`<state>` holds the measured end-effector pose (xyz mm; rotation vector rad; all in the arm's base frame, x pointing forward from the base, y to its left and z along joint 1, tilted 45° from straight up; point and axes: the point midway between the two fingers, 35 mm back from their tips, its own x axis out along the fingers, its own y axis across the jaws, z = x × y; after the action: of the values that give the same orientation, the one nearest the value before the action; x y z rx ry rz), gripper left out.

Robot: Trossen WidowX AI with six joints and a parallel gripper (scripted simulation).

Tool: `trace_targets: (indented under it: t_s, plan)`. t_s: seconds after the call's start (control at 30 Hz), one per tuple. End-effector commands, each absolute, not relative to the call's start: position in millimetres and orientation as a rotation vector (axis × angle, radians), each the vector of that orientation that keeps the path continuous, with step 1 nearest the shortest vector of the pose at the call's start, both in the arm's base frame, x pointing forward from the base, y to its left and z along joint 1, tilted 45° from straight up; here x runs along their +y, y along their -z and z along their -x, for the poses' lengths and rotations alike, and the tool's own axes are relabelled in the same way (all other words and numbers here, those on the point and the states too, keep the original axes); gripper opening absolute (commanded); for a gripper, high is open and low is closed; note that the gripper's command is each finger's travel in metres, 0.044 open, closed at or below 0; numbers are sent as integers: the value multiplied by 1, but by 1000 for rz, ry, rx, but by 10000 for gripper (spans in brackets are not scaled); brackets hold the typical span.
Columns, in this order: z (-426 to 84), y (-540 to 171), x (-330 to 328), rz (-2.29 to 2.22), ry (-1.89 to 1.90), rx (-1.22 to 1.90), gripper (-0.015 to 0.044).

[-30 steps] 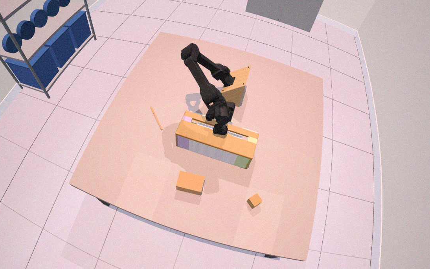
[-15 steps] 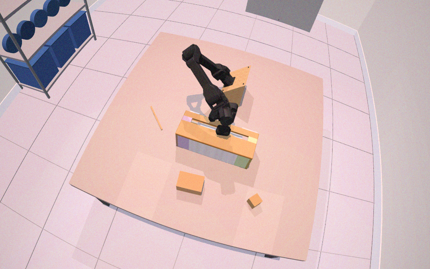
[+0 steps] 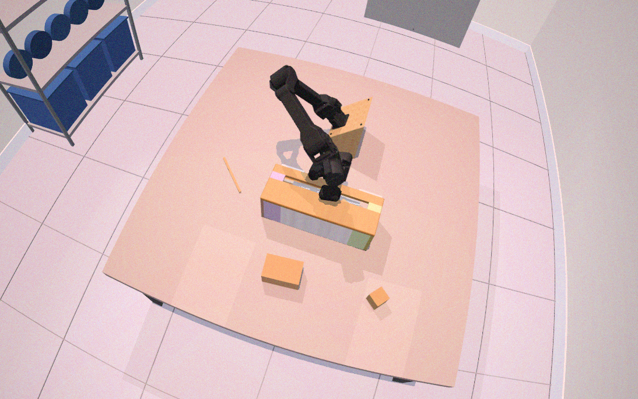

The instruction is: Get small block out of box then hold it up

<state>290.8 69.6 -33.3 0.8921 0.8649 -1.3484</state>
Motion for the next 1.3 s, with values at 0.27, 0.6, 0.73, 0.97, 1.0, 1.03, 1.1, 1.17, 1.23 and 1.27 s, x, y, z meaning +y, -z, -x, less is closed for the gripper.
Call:
trace_targets:
  t_s: [0.27,0.6,0.73,0.97,1.0,1.03,1.1,1.17,1.23,1.27]
  plan:
    - [-291,39,76,-890,1344,869,400]
    - [-291,46,83,-890,1344,870,400]
    - [-291,49,86,-891,1344,870,400]
    - [-290,53,91,-891,1344,870,400]
    - [-290,54,92,-891,1344,870,400]
    - [-290,55,93,-891,1344,870,400]
    - [-290,56,94,-891,1344,870,400]
    - [-290,58,96,-891,1344,870,400]
    - [-290,59,97,-891,1344,870,400]
    - [-290,60,98,-891,1344,870,400]
